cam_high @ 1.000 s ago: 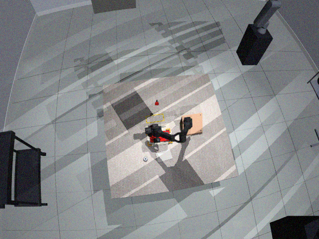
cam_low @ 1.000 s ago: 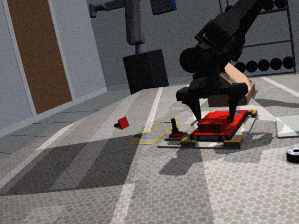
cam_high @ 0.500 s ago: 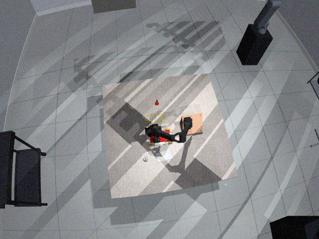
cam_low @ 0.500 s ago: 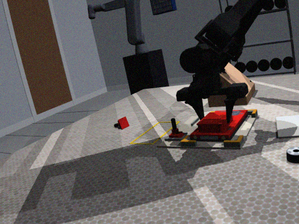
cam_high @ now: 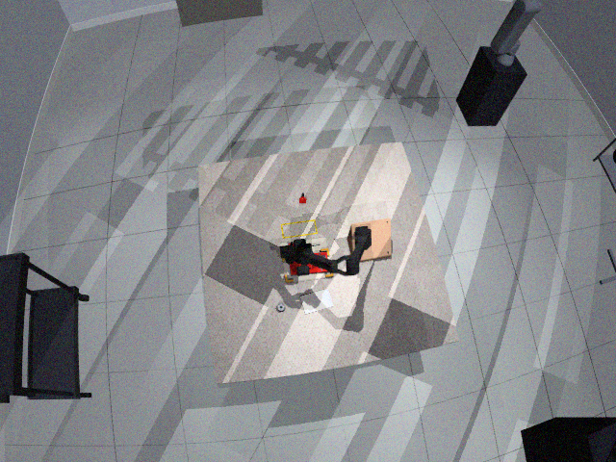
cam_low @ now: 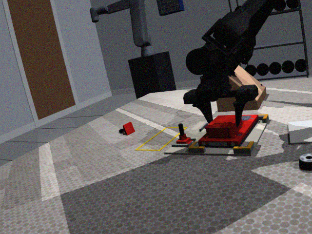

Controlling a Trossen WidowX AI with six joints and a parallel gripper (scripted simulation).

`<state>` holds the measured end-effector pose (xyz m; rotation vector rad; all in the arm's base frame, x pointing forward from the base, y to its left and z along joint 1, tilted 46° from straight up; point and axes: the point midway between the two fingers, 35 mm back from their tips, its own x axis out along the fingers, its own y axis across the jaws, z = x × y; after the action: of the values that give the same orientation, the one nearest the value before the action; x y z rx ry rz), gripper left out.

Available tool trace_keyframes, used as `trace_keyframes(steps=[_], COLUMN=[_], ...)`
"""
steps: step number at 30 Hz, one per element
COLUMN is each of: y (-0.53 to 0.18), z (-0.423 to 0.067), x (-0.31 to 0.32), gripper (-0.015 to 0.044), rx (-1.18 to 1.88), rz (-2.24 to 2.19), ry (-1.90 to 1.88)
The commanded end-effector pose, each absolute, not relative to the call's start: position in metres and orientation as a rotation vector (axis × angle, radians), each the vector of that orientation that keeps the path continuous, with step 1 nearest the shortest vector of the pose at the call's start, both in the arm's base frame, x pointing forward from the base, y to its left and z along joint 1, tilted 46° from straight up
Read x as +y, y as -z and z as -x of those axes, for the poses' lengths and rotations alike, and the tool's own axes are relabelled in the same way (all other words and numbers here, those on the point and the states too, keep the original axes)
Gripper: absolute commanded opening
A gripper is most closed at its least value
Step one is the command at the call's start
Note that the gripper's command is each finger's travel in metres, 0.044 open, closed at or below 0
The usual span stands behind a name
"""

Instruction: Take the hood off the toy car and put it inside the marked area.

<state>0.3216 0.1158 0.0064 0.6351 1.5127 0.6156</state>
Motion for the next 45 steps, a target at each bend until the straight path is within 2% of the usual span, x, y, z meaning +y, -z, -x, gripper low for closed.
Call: trace_keyframes(steps=[1, 32, 45], y=[-0.011, -0.025, -0.046], z=[-0.324, -0.324, -0.323], x=[0.113, 0.098, 0.07], gripper=[0.0, 0.0, 0.0], rx=[1.501, 1.502, 1.516], rz=[-0.631, -0.631, -0.646], ry=[-0.616, -0.616, -0.612])
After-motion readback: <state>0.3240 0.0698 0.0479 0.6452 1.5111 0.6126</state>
